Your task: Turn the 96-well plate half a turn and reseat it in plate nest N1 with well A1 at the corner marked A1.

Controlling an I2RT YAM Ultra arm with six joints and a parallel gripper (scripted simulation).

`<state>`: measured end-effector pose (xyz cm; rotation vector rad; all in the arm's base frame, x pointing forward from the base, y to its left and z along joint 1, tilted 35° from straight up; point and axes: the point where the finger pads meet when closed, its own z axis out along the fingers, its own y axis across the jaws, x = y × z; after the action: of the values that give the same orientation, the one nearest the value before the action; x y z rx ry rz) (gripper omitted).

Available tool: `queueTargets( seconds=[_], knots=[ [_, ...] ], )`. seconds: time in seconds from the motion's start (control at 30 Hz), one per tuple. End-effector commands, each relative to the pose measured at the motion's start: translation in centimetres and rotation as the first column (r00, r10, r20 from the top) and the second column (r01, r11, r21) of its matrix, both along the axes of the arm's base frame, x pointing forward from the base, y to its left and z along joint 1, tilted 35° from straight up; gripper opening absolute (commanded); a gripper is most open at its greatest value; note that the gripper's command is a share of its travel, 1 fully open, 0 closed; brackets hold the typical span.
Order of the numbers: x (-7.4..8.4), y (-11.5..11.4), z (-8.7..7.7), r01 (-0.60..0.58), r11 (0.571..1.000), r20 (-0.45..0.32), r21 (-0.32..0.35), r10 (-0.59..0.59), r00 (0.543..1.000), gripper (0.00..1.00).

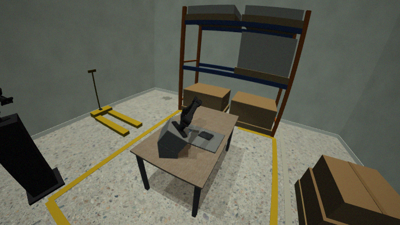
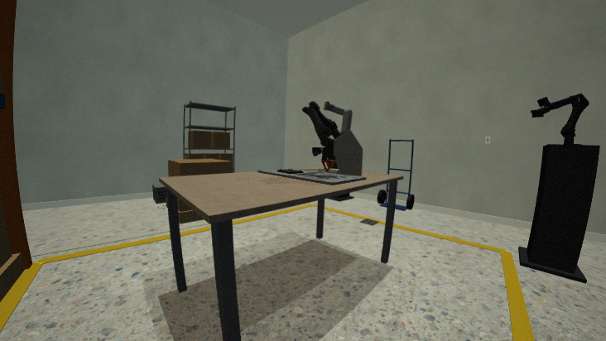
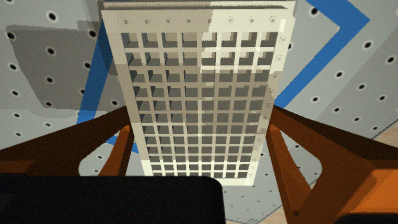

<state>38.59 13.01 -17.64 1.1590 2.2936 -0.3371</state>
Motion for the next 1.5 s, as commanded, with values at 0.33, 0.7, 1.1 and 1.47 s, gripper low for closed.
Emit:
queueTargets(
  seconds=[0.33, 0.7, 1.1, 1.47],
  knots=[
    [0.6, 0.2, -0.1, -0.012, 1.000, 0.014, 0.003, 0.012, 1.000, 0.00],
    [0.9, -0.1, -0.7, -0.012, 1.000, 0.014, 0.003, 0.012, 1.000, 0.00],
    [1.1, -0.4, -1.2, -0.012, 1.000, 0.014, 0.003, 0.012, 1.000, 0.00],
    [1.3, -0.7, -1.7, -0.012, 1.000, 0.014, 0.003, 0.012, 1.000, 0.00]
  ],
)
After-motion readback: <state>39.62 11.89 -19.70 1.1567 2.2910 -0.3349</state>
